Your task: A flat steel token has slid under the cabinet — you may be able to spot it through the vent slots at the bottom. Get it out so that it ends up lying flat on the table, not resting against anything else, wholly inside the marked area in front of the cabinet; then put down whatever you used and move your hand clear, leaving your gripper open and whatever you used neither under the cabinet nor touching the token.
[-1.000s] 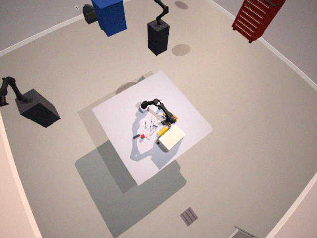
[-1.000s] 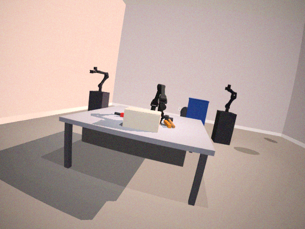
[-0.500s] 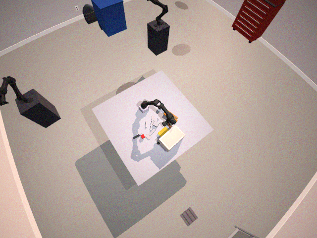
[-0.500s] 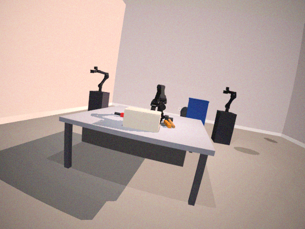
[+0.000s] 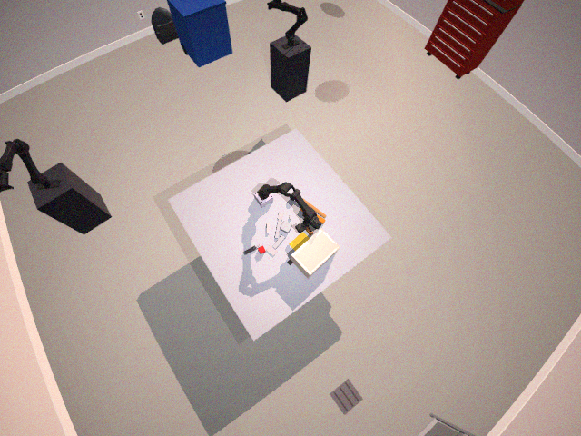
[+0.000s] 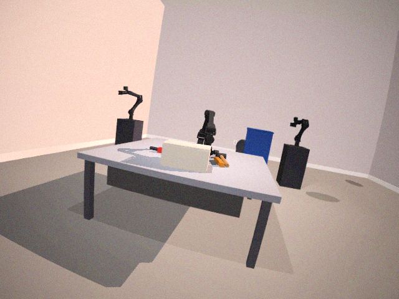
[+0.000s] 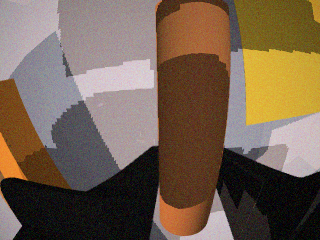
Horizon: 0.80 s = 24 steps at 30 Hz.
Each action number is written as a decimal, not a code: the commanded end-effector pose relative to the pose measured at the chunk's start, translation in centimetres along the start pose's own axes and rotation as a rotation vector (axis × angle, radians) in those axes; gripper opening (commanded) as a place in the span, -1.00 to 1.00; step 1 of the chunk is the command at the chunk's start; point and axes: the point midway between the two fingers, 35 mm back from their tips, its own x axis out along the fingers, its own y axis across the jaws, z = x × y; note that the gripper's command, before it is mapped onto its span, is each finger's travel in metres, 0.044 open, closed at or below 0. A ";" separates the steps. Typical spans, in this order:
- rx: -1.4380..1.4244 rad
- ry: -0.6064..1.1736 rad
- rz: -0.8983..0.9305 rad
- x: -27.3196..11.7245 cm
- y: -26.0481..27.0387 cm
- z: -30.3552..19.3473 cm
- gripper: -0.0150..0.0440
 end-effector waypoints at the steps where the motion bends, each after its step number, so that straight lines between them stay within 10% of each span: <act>1: 0.005 -0.003 -0.009 0.1 -0.9 0.1 -0.49; 24: 0.005 -0.003 -0.010 0.1 -2.2 0.0 -0.49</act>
